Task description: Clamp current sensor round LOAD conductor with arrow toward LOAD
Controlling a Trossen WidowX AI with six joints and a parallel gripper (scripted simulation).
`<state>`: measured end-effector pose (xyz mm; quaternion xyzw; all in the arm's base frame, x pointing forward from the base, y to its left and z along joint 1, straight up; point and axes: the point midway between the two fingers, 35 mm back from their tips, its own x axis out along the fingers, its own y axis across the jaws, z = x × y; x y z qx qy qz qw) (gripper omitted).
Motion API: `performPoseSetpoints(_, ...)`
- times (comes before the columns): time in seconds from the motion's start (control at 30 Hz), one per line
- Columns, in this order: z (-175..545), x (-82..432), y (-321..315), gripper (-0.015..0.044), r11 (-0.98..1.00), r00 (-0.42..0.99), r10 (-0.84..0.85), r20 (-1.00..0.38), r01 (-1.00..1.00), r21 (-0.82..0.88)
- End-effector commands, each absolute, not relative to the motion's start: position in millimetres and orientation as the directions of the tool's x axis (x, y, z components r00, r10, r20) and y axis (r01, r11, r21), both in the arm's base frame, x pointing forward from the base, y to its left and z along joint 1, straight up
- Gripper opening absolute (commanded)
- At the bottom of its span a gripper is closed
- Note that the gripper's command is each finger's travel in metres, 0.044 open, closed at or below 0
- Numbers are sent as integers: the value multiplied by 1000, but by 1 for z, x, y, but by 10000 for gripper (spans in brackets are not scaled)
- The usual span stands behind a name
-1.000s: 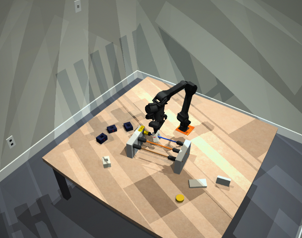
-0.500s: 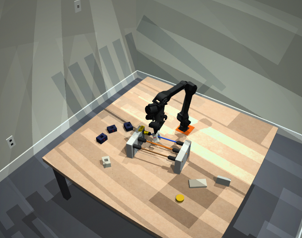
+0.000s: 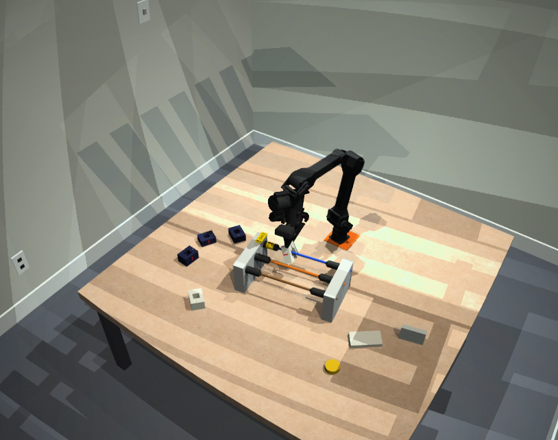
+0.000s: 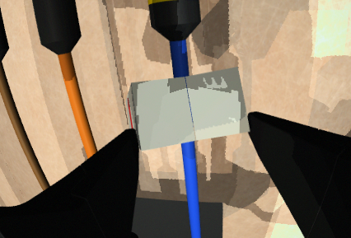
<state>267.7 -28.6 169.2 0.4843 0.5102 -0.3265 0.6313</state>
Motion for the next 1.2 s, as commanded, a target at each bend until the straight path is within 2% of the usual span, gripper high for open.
performPoseSetpoints(0.0, 170, 268, -29, 0, 318, 269, 81, -960, 906, 281)
performPoseSetpoints(0.6, 170, 268, -29, 0, 318, 261, 79, -962, 908, 273)
performPoseSetpoints(1.1, 167, 283, -23, 0, 323, 40, 3, -999, 946, 39)
performPoseSetpoints(1.17, 166, 279, -24, 53, 326, 81, 28, -996, 941, 85)
